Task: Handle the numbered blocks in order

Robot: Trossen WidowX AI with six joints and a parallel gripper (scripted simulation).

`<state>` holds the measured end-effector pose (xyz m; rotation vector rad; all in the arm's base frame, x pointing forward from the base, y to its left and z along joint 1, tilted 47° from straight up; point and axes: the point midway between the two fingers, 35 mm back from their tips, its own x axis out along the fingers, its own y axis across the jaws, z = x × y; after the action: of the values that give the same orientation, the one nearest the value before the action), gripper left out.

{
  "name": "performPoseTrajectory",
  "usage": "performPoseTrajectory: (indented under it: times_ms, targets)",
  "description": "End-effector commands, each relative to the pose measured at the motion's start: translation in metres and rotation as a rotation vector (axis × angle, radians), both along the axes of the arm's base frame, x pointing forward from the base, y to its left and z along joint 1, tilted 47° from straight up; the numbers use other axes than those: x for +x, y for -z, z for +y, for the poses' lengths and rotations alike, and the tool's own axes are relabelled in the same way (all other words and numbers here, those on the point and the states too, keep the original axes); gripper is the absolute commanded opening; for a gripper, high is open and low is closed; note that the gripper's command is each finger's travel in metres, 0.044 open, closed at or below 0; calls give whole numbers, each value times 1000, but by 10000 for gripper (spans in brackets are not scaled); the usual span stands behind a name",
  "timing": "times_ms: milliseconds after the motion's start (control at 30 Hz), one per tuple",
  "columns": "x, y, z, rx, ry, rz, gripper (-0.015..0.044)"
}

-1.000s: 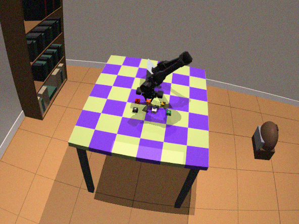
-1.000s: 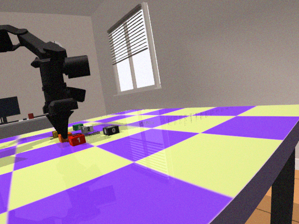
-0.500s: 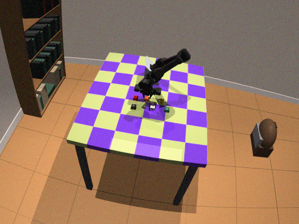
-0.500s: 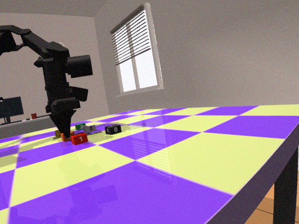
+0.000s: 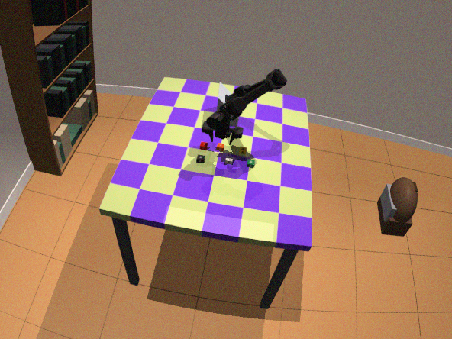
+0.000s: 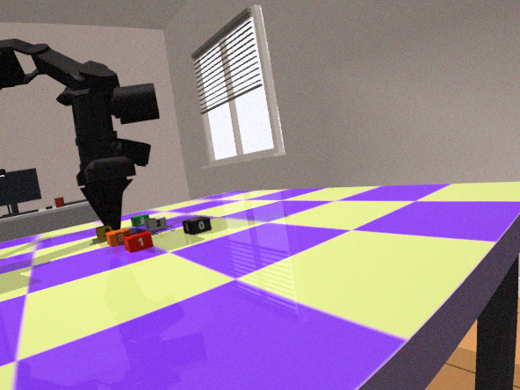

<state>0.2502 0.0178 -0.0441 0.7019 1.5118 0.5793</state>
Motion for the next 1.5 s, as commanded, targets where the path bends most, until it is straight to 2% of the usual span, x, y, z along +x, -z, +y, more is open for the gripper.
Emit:
performPoseTrajectory:
  times_ms: [0,67,133,300,433,833,1067,1267,1333,1467]
  targets:
    - [2,-12,-13,-5,0,-11,400]
    - [2,-12,-13,-5,0,-11,400]
    - [4,-18,-21,-8,1,-11,348]
    - [2,-65,-70,-10,1,-10,216]
    - [2,-67,-72,-9,0,-10,120]
    - [3,-69,-71,-10,1,-10,120]
    - [23,-141,-2,-4,1,-10,120]
    - [23,-143,0,-4,0,-10,120]
    - [24,-135,7,-6,1,-10,172]
    - [24,-94,51,-3,1,-11,278]
